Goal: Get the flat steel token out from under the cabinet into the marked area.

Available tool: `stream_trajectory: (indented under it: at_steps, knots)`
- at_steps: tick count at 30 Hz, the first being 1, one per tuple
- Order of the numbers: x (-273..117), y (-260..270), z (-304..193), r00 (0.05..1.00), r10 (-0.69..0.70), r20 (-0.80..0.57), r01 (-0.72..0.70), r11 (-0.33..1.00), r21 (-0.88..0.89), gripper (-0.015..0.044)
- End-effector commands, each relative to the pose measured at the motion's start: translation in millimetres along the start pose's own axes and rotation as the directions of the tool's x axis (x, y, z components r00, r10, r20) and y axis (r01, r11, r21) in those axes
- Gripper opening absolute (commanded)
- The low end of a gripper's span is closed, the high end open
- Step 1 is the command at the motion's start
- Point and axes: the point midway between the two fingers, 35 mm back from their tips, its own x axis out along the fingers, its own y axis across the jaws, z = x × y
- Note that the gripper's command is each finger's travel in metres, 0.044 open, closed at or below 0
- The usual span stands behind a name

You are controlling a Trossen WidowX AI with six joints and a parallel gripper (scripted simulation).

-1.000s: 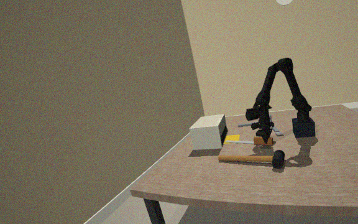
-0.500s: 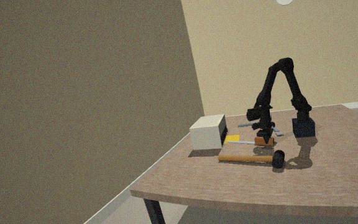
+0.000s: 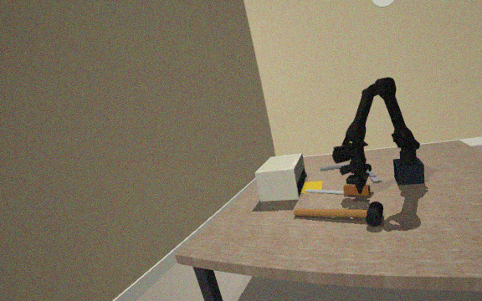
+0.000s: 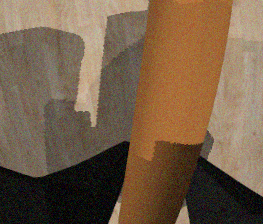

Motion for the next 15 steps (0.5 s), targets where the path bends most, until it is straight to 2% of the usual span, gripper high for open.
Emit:
stream_trajectory:
  at_steps: [1,4,7,15]
  knots:
    - [0.0,0.0,0.0,1.000,0.000,0.000,0.000,1.000,0.000,0.0200]
    - [-0.1,0.1,0.1,1.000,0.001,0.000,-0.001,1.000,0.000,0.0200]
    - [0.0,0.0,0.0,1.000,0.004,0.000,-0.004,1.000,0.000,0.0270]
    - [0.8,0.5,0.8,1.000,0.004,0.000,-0.004,1.000,0.001,0.0270]
